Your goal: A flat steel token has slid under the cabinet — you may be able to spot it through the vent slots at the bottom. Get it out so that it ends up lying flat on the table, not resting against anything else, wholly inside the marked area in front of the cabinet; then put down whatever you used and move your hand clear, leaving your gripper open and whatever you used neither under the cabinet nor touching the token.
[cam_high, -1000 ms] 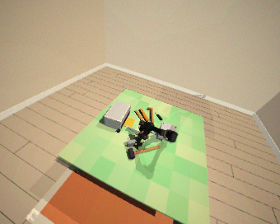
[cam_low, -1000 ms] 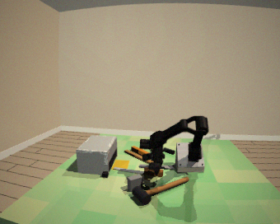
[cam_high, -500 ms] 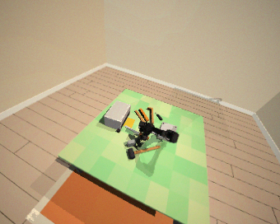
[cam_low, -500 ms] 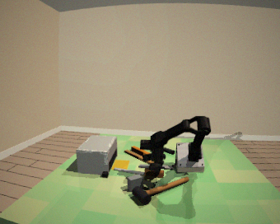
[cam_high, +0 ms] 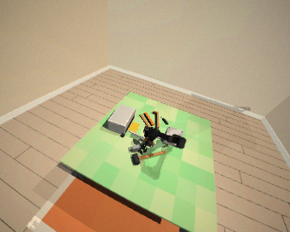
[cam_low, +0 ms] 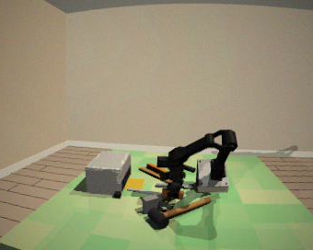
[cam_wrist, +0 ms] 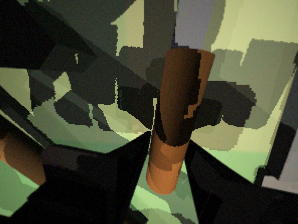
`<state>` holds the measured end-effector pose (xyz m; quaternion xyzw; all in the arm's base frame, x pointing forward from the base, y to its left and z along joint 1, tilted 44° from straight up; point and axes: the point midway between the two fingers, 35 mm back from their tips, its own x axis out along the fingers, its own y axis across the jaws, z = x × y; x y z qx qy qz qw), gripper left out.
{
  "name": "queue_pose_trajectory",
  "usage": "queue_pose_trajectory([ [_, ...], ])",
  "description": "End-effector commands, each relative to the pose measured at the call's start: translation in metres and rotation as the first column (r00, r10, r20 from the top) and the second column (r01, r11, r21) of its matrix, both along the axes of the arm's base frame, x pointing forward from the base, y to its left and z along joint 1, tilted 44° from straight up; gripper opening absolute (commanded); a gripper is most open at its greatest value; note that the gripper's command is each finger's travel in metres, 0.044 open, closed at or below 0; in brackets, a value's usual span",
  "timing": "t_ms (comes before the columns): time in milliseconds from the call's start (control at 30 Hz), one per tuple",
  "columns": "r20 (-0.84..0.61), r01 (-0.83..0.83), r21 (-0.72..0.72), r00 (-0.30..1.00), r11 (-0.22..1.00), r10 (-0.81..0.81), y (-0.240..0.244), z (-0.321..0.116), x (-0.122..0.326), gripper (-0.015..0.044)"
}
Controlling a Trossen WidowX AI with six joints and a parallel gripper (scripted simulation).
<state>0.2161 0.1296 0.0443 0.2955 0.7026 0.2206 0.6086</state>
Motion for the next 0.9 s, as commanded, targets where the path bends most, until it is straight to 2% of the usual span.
queue_pose_trajectory([
  [0, 0.0, 0.0, 0.0, 1.0, 1.0, 0.0, 0.0, 0.0, 0.0, 0.02],
  [33, 0.0, 0.0, 0.0, 1.0, 1.0, 0.0, 0.0, 0.0, 0.0, 0.02],
  [133, 0.002, 0.003, 0.005, 1.0, 1.0, -0.003, -0.0001, -0.0001, -0.0001, 0.027],
  [700, 0.0, 0.005, 0.005, 1.0, 1.0, -0.005, 0.0027, -0.0027, -0.0044, 0.027],
  [867, 0.011, 0.001, 0.001, 1.0, 1.0, -0.001, 0.0011, -0.0013, -0.0001, 0.0139],
])
